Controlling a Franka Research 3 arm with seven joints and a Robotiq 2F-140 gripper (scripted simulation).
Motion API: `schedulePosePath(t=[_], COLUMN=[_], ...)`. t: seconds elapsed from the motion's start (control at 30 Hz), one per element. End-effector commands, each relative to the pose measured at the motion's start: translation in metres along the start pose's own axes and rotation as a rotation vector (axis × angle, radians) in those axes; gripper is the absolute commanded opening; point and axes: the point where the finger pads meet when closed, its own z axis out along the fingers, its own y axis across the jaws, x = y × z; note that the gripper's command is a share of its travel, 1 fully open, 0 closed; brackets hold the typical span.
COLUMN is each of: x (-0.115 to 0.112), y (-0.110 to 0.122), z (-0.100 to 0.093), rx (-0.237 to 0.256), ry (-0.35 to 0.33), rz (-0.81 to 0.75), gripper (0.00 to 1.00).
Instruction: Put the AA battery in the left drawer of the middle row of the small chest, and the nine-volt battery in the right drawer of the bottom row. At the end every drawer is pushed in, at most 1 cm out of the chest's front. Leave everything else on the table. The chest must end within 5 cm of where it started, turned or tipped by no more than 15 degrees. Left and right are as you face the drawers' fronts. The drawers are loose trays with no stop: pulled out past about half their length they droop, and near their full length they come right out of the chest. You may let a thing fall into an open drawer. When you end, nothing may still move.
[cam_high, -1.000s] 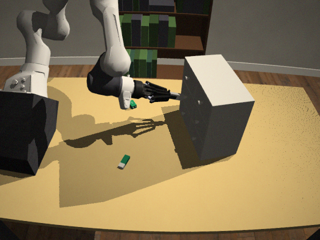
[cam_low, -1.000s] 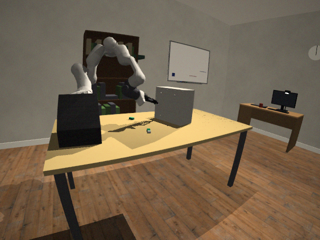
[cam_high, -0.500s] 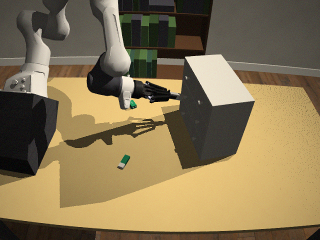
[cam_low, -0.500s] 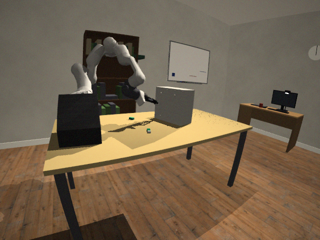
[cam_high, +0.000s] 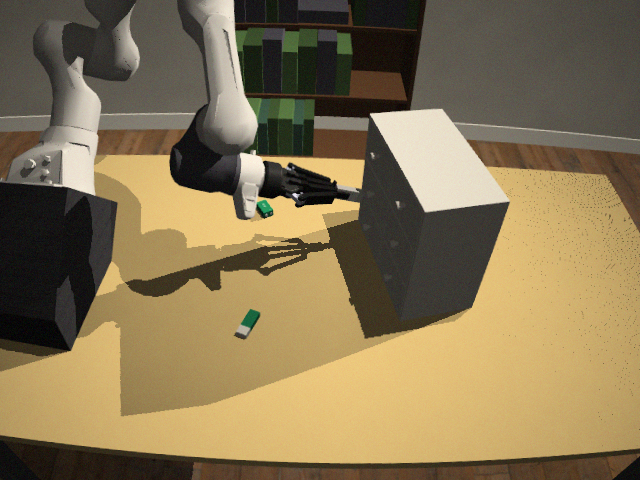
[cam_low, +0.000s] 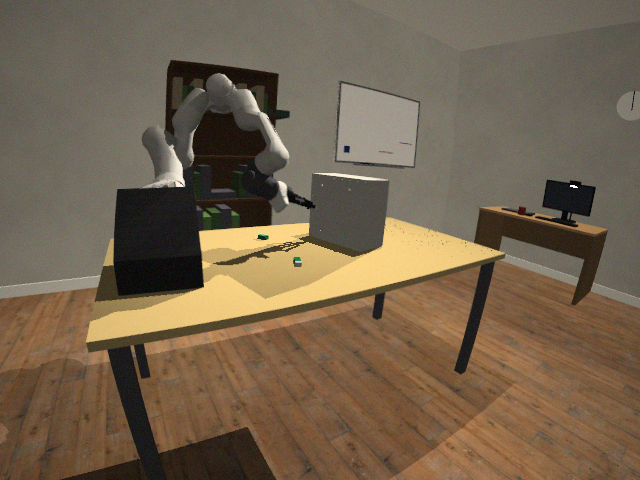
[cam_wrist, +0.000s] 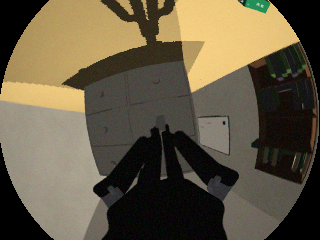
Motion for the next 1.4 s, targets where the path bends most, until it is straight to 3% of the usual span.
schedulePosePath(t=[0.0,0.23,0.6,0.93,1.37], x=[0.001,0.012,0.013,0.012,0.011], y=[0.0,-0.001,-0.001,-0.001,0.0], z=[-0.005,-0.035,-0.046,-0.091,-0.094], rx=[-0.001,-0.001,-0.001,-0.001,-0.001], ry=[-0.002,-0.002,-0.002,-0.002,0.006], rz=[-0.003,-0.003,-0.003,-0.003,-0.003], gripper=[0.0,0.0,0.0,0.0,0.0])
